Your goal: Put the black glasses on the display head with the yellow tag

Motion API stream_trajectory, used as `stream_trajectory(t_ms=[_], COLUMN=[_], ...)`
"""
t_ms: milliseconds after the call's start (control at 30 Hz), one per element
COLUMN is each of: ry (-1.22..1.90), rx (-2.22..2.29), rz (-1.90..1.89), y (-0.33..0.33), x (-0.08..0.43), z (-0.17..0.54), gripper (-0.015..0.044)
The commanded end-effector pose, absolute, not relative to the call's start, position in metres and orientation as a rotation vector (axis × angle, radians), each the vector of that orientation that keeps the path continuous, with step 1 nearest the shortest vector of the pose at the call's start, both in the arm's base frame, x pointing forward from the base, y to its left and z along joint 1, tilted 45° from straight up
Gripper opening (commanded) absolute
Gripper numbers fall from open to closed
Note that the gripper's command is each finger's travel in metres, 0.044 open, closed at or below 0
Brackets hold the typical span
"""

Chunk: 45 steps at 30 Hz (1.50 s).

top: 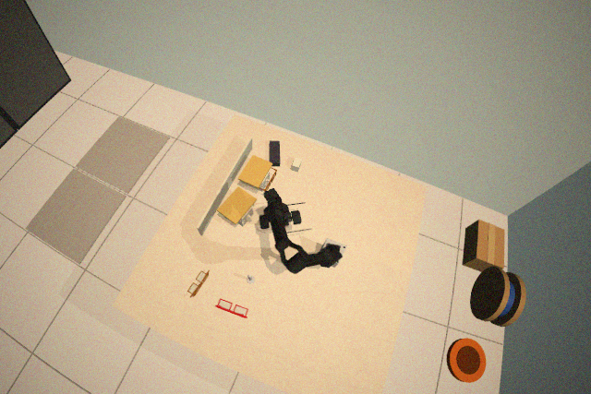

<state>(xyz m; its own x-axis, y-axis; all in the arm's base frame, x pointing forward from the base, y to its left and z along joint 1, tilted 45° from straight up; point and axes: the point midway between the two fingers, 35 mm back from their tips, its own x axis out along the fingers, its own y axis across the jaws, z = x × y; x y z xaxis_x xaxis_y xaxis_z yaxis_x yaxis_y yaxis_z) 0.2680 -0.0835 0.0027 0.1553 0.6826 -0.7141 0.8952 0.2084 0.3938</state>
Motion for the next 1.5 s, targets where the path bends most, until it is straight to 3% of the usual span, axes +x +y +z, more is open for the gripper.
stream_trajectory(t_ms=[0,1467], ry=[1.588,1.586], rx=[1.538,1.538], rz=[-0.3,-0.301], y=[-0.08,-0.05], x=[0.269,0.278], z=[-0.001,-0.034], gripper=[0.0,0.0])
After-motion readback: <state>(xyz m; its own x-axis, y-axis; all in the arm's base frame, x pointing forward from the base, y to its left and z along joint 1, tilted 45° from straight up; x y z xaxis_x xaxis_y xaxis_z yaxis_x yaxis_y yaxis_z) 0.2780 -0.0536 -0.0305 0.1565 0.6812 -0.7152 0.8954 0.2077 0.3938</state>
